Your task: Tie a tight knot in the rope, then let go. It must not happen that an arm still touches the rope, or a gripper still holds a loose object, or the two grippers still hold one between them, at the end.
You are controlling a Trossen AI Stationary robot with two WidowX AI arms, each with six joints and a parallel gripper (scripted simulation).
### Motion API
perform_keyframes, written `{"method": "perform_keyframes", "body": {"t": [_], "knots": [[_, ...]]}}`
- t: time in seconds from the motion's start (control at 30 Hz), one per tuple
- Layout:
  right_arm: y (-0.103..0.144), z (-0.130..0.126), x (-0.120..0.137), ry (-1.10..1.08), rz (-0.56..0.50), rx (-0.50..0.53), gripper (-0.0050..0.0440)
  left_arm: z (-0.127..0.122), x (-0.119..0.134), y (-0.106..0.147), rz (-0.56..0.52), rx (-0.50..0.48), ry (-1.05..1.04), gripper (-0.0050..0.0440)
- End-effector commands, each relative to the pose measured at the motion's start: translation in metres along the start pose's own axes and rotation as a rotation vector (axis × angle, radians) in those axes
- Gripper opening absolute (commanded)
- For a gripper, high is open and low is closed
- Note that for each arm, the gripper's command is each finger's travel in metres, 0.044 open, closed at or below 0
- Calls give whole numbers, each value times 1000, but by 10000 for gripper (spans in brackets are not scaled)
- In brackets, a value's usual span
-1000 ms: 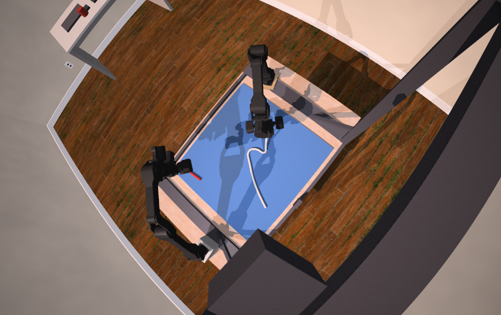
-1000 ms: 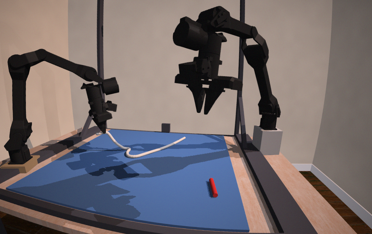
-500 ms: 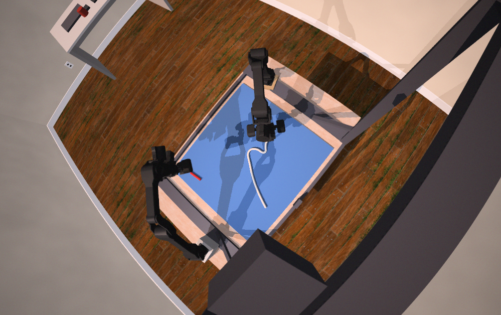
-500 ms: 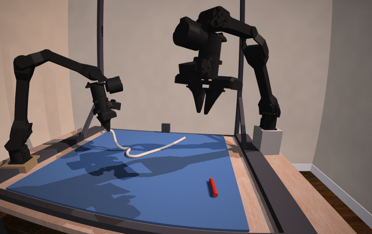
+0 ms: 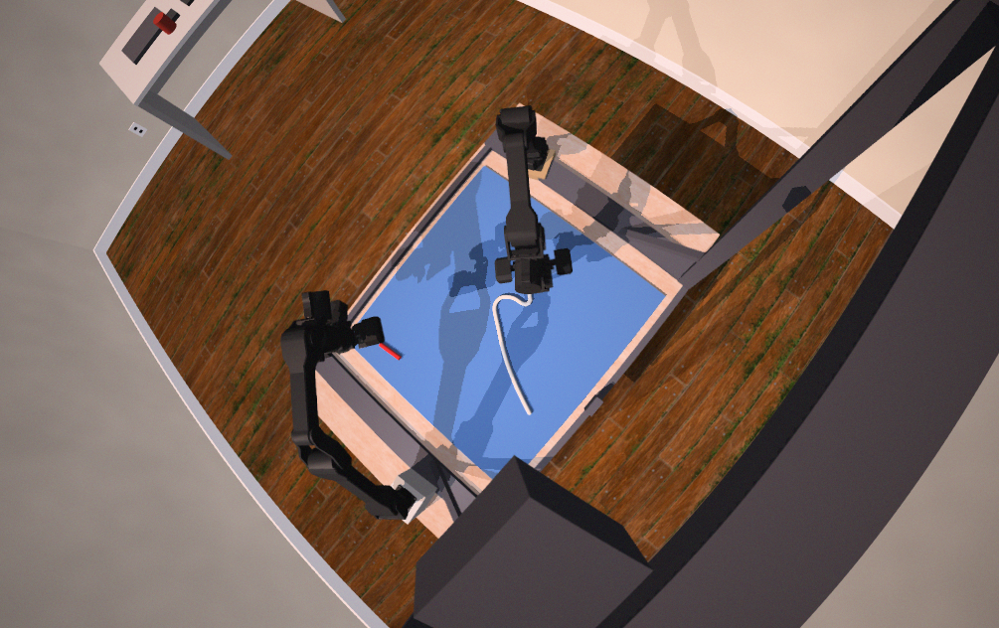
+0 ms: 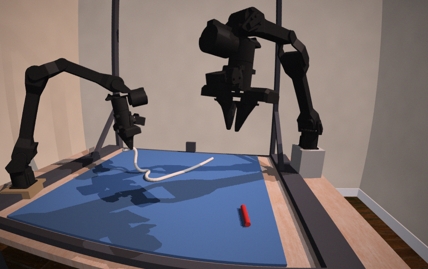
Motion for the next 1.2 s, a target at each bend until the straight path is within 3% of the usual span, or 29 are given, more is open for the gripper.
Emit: {"method": "perform_keyframes", "body": {"t": [0.0, 1.17], "knots": [[5, 3, -8, -2, -20, -3, 45, -1, 2, 17, -44, 1, 6, 100], [-3, 23, -62, -2, -23, -9, 45, -1, 2, 17, -44, 1, 6, 100]]}}
Point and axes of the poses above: on each arm, the point midway between the two fingers, 35 mm back from their tips, its own y axis back along the fingers, its own z axis across the jaws, x = y × z, the point moved 9 cm from there along y, back along the fingers, and after that the axes turned 11 degrees about -y, right-handed, at the moved point
